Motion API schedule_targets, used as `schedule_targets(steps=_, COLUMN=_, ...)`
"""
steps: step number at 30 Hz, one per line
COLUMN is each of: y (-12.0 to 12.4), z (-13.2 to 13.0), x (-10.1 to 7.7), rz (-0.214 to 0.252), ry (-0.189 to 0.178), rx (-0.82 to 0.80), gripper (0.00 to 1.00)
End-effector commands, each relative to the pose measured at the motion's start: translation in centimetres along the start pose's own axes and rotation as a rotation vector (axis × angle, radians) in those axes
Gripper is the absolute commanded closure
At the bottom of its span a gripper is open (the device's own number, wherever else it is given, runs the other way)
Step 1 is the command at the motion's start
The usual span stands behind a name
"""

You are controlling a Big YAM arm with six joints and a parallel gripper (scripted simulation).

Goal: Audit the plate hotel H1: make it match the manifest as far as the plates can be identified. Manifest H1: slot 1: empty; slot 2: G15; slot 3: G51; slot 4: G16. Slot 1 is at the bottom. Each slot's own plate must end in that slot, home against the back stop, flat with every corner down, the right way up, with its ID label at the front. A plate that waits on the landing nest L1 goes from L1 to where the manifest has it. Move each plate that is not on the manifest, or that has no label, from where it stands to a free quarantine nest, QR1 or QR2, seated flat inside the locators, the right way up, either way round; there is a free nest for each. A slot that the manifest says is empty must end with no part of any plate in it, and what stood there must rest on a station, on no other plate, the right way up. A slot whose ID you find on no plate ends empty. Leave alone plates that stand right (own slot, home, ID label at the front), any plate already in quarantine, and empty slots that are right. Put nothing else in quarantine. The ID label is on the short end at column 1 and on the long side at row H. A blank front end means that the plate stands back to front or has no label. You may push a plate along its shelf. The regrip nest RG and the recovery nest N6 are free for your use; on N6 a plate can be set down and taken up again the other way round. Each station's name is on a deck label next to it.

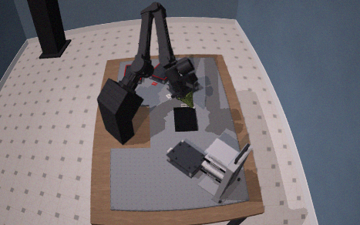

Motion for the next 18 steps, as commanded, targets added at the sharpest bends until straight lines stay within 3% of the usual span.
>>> schedule_targets(steps=1, y=-0.5, z=0.8, x=0.0, rz=-0.023, ry=-0.022, rx=0.057, gripper=1.00)
schedule_targets(steps=3, y=-1.9, z=-0.1, x=0.2, rz=-0.059, ry=-0.005, rx=0.086, gripper=1.00)
schedule_targets(steps=6, y=-3.3, z=-0.2, x=0.7, rz=-0.066, ry=-0.020, rx=0.072, gripper=1.00)
schedule_targets(steps=18, y=-4.7, z=-3.3, x=2.0, rz=-0.067, ry=-0.016, rx=0.049, gripper=1.00)
Point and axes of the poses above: the point where the finger pads meet when closed, its own x axis out along the fingers, its own z axis across the jaws, y = z × x, the point moved 2 cm from there along -x, back along the fingers, and after that the axes turned 7 degrees about x, right-handed, at the moved point
